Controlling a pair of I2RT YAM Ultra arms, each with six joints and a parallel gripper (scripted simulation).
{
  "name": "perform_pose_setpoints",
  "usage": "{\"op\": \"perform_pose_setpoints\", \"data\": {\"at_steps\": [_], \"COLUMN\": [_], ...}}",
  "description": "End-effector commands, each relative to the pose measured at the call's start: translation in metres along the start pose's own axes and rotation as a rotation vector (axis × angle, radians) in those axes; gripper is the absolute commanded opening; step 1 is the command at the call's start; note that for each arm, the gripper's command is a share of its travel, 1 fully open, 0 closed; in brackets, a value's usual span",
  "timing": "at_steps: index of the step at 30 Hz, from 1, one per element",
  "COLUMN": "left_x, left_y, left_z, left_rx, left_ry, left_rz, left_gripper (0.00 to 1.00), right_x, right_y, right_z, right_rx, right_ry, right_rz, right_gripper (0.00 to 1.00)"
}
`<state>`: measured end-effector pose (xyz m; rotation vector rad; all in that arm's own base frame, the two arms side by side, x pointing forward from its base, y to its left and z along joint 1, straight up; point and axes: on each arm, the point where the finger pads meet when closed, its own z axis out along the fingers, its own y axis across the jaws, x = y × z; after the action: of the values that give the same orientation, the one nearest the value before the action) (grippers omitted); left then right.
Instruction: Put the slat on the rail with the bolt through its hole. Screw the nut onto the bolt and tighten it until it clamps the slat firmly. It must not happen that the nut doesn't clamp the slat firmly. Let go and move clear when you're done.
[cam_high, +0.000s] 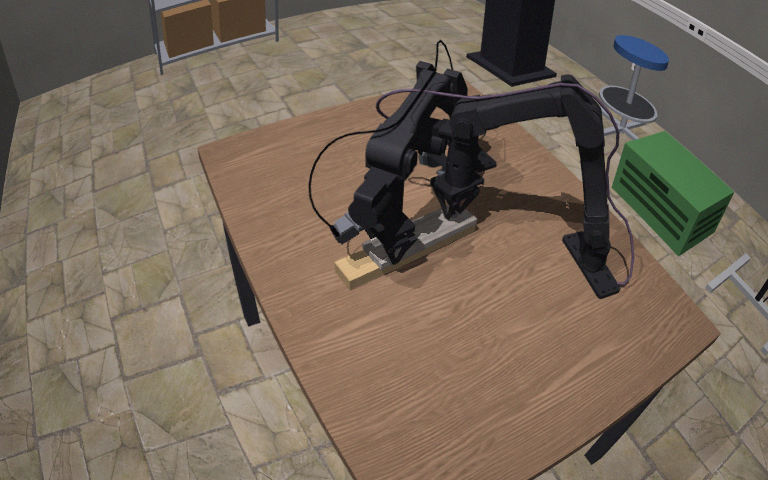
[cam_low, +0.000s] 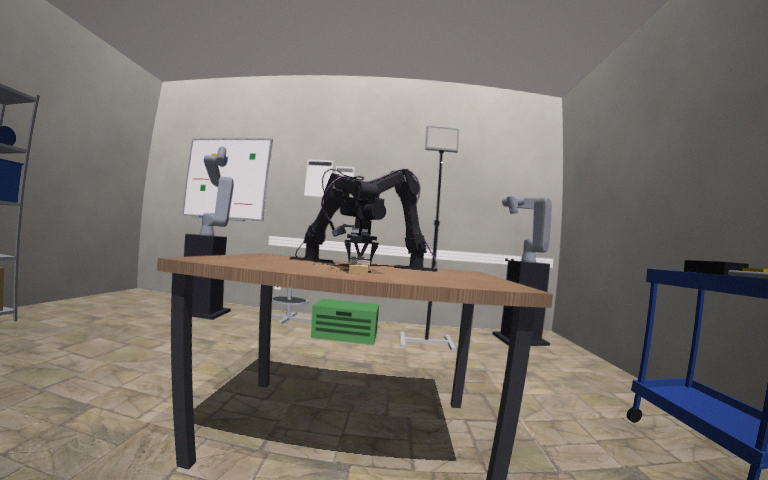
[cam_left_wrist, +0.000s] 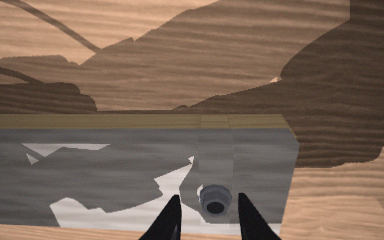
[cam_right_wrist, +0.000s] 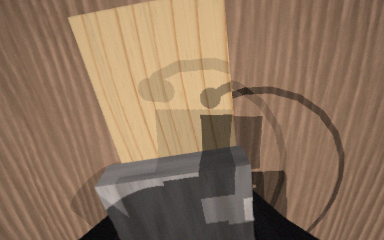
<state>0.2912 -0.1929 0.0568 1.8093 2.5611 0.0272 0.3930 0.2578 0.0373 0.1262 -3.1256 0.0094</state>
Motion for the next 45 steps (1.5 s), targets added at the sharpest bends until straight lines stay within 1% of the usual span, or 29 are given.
{"op": "perform_pose_setpoints", "data": {"at_steps": [1,7,9,10,24,26,27,37,45], "left_x": [-0.0020,-0.0019,-0.0019,-0.0019,-0.0018,-0.0018,-0.0018,-0.0018,-0.0018], "left_y": [-0.0004,-0.0007,-0.0007,-0.0008,-0.0016,-0.0016,-0.0017,-0.0020,-0.0020], "left_z": [-0.0067,-0.0072,-0.0072,-0.0073,-0.0086,-0.0086,-0.0086,-0.0092,-0.0092], "left_rx": [0.000,0.004,0.004,0.006,0.017,0.017,0.019,0.021,0.021], "left_ry": [-0.012,-0.010,-0.010,-0.009,-0.002,-0.002,-0.001,0.000,0.000], "left_rz": [-0.279,-0.559,-0.559,-0.676,-1.321,-1.321,-1.437,-1.885,-1.885], "left_gripper": [0.34,0.34,0.34,0.34,0.34,0.34,0.34,0.34,0.34], "right_x": [-0.0018,-0.0018,-0.0018,-0.0018,-0.0018,-0.0018,-0.0018,-0.0018,-0.0018], "right_y": [0.0009,0.0009,0.0009,0.0009,0.0009,0.0009,0.0009,0.0009,0.0009], "right_z": [-0.0056,-0.0056,-0.0056,-0.0056,-0.0056,-0.0056,-0.0056,-0.0056,-0.0056], "right_rx": [-0.007,-0.007,-0.007,-0.007,-0.007,-0.007,-0.007,-0.007,-0.007], "right_ry": [-0.013,-0.013,-0.013,-0.013,-0.013,-0.013,-0.013,-0.013,-0.013], "right_rz": [0.000,0.000,0.000,0.000,0.000,0.000,0.000,0.000,0.000], "right_gripper": [0.72,0.72,0.72,0.72,0.72,0.72,0.72,0.72,0.72]}}
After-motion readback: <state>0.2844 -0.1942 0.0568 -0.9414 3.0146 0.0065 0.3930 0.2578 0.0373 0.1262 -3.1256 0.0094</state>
